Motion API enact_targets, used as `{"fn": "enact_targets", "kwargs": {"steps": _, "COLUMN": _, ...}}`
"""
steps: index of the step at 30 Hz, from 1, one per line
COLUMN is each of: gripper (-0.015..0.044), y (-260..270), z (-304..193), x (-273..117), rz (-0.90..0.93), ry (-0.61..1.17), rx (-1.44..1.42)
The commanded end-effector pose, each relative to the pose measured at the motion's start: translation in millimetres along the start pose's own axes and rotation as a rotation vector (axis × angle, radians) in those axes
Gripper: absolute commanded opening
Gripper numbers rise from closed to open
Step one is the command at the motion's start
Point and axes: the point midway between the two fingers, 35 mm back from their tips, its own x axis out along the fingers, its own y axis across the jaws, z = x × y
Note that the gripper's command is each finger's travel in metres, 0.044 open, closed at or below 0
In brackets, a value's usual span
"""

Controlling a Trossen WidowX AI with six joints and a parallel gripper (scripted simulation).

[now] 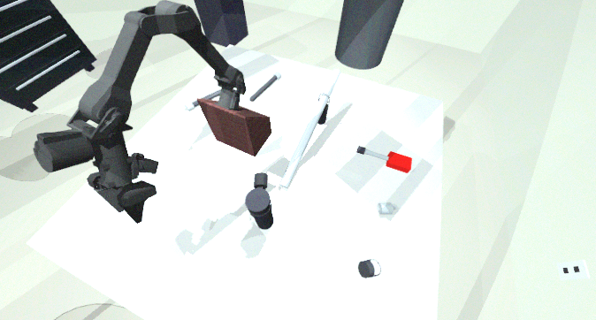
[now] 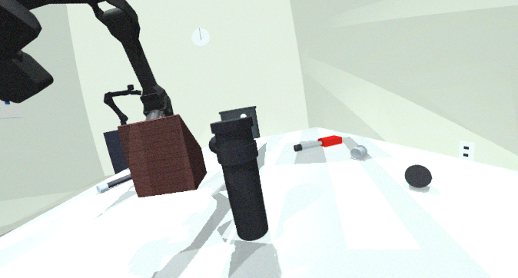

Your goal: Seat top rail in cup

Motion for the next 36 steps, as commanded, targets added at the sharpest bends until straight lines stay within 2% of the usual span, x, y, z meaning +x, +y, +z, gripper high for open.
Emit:
{"fn": "enact_targets", "kwargs": {"steps": 1, "gripper": 0.0426, "y": -1, "z": 1, "x": -1, "rz": -0.001, "ry": -0.001, "rx": 0.005}}
{"fn": "enact_targets", "kwargs": {"steps": 4, "gripper": 0.0440, "y": -23, "z": 9, "x": -9, "rz": -0.014, "ry": -0.012, "rx": 0.088}}
{"fn": "enact_targets", "kwargs": {"steps": 9, "gripper": 0.0440, "y": -91, "z": 52, "x": -38, "rz": -0.044, "ry": -0.070, "rx": 0.377}}
{"fn": "enact_targets", "kwargs": {"steps": 18, "gripper": 0.0440, "y": -162, "z": 117, "x": -70, "rz": -0.085, "ry": -0.174, "rx": 0.687}}
{"fn": "enact_targets", "kwargs": {"steps": 27, "gripper": 0.0440, "y": -211, "z": 199, "x": -100, "rz": -0.065, "ry": -0.322, "rx": 0.986}}
{"fn": "enact_targets", "kwargs": {"steps": 36, "gripper": 0.0440, "y": -233, "z": 289, "x": -127, "rz": 0.050, "ry": -0.484, "rx": 1.283}}
